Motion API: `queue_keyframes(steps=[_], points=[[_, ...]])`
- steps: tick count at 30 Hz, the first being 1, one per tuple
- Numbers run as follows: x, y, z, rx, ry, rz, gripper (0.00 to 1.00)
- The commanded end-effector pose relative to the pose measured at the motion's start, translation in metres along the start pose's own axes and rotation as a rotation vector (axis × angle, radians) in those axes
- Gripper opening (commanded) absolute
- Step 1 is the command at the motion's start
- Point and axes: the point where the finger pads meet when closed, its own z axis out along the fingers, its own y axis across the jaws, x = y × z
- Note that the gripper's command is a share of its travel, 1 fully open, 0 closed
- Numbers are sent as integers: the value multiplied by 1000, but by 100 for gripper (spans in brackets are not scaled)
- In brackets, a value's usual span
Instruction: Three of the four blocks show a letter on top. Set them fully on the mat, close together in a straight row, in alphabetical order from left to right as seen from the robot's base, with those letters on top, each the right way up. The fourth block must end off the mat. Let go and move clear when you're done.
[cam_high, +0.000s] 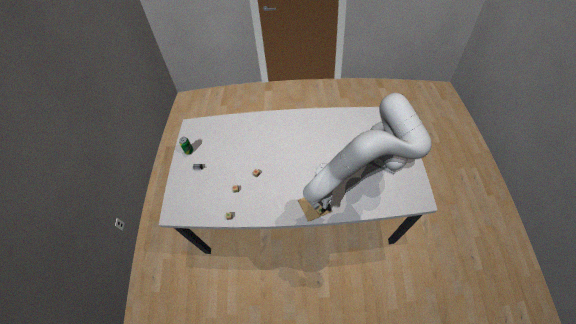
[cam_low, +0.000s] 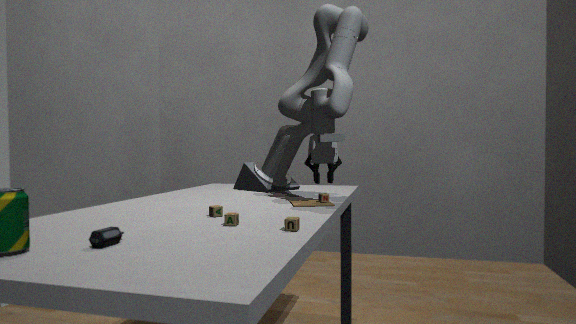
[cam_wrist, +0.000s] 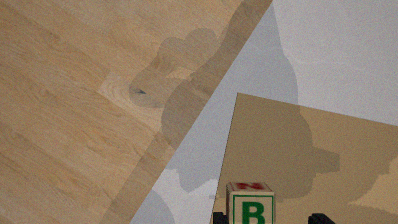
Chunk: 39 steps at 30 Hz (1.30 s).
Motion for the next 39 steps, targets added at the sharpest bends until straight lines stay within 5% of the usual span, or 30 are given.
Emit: queue_keyframes(steps=[1, 7, 8, 32, 39], points=[[1, -1, -19, -1, -14, 1, 48], [2, -1, -25, -1, -14, 1, 48], [2, -1, -25, -1, -14, 1, 100], [3, 0, -25, 0, -13, 6, 100], [36, 10, -26, 8, -5, 124, 100]])
